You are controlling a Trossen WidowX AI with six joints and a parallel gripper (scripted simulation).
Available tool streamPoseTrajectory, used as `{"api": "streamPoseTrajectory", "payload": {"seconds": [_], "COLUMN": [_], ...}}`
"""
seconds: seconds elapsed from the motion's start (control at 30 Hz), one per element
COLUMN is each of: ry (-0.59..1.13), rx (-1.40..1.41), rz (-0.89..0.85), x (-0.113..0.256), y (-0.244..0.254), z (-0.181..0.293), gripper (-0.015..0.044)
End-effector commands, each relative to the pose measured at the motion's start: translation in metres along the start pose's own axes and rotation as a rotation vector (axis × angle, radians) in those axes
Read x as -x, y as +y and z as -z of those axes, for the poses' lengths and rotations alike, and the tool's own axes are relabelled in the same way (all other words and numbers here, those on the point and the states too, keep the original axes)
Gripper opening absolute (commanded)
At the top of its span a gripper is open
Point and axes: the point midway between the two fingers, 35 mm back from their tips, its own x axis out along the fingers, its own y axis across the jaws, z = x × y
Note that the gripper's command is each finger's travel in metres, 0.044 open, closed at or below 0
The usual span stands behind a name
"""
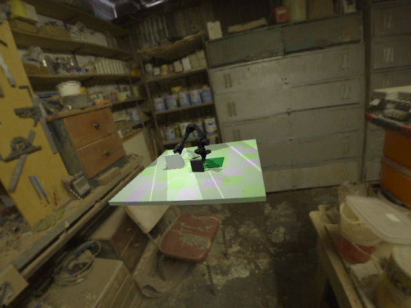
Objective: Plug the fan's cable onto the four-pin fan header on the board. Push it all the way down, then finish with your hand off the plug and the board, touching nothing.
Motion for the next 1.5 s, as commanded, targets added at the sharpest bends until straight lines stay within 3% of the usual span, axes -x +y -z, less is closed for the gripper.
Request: {"api": "streamPoseTrajectory", "payload": {"seconds": [0.0, 1.47], "ry": [0.002, 0.002], "rx": [-0.001, -0.003], "rz": [-0.002, -0.001], "x": [-0.011, -0.025], "y": [0.0, -0.001], "z": [0.001, 0.001], "gripper": [0.0, 0.0]}}
